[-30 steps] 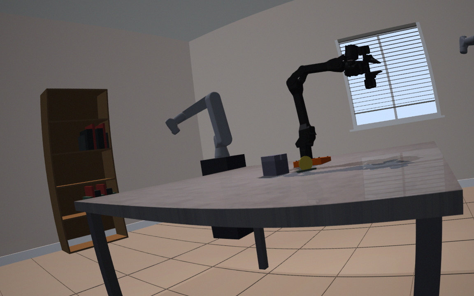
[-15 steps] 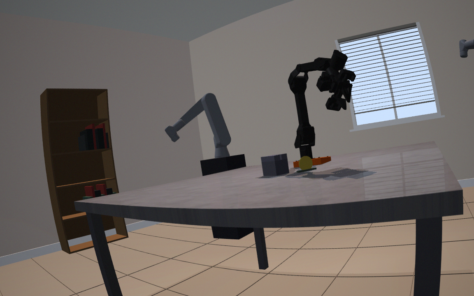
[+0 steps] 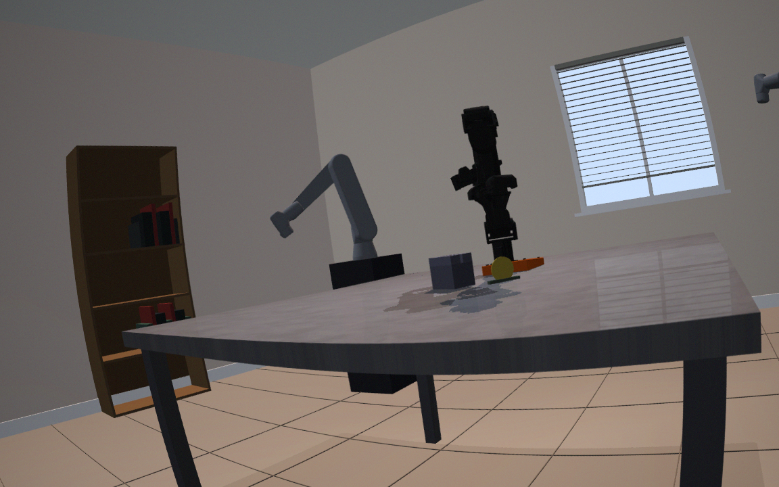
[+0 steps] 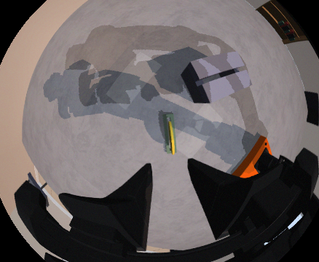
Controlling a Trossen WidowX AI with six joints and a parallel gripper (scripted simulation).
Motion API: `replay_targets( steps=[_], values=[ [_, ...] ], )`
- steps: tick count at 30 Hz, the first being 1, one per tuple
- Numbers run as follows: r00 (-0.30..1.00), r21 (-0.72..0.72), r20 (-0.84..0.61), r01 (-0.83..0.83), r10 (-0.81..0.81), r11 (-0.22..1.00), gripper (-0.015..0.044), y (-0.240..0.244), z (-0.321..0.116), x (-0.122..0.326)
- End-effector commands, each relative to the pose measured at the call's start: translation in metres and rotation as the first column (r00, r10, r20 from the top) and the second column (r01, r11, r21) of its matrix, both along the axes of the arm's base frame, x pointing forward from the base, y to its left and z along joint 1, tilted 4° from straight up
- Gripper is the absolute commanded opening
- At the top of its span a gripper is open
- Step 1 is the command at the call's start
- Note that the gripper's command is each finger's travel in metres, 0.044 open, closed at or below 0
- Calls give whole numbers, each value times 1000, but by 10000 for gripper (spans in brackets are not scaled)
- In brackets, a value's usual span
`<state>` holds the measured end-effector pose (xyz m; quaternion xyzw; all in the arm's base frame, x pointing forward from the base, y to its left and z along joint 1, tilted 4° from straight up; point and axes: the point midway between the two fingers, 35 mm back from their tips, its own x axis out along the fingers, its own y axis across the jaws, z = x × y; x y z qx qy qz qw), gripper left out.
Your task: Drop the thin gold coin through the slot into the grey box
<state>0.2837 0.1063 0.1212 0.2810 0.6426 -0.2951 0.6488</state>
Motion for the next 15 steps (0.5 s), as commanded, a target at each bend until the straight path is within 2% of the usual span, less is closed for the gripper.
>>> replay_targets(
  steps=[1,4,8,15],
  values=[
    [999,4,-47,-13,14,1000,161,-2,-4,-6],
    [999,4,-47,-13,14,1000,161,-2,-6,-7],
    [999,4,-47,-13,14,1000,161,-3,-37,-8],
    [999,4,-47,-13,14,1000,161,-4,-47,-9]
  ],
)
